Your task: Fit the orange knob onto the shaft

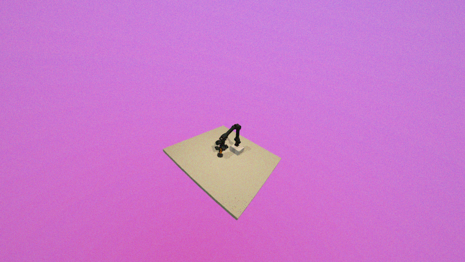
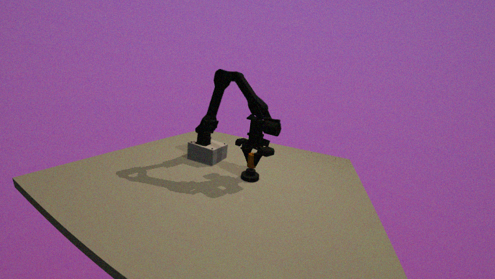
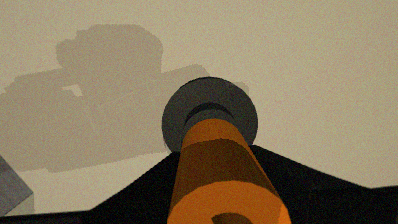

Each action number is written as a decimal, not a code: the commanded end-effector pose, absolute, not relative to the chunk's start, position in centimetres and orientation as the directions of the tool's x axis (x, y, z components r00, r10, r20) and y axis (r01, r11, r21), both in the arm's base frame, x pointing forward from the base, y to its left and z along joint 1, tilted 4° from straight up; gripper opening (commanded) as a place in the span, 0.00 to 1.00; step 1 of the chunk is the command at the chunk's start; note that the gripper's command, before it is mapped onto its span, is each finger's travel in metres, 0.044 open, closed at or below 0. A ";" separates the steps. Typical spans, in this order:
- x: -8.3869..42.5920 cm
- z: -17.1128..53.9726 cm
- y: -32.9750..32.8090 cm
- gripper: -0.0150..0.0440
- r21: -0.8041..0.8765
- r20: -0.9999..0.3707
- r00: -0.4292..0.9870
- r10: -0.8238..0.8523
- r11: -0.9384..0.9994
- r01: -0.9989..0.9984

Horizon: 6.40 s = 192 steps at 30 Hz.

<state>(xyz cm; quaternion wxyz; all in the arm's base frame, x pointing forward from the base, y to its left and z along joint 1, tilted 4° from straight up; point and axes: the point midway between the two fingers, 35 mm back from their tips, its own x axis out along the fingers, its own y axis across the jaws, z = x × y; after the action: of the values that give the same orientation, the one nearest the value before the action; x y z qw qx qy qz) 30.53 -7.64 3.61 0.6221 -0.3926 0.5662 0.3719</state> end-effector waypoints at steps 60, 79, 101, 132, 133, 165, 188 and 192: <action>30.6 4.0 -7.7 0.25 -0.074 -0.996 0.085 0.018 0.337 -0.939; 30.6 3.8 -7.7 0.25 -0.076 -0.996 0.085 0.018 0.287 -0.955; 30.6 3.6 -7.7 0.25 -0.077 -0.996 0.085 0.018 0.274 -0.959; 30.5 3.4 -7.6 0.25 -0.076 -0.996 0.085 0.018 0.282 -0.956; 30.5 3.4 -7.6 0.25 -0.076 -0.996 0.085 0.018 0.282 -0.956; 30.6 2.1 -7.6 0.34 -0.078 -0.996 0.086 0.017 0.279 -0.957; 30.7 3.3 -7.7 1.00 -0.078 -0.996 0.086 0.017 0.279 -0.957; 30.1 10.3 -7.8 1.00 -0.077 -0.996 0.086 0.017 0.279 -0.957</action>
<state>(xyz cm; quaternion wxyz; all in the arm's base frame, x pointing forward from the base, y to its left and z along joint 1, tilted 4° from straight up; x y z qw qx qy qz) 30.00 -7.60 5.34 0.5842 -0.4248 0.5475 0.4226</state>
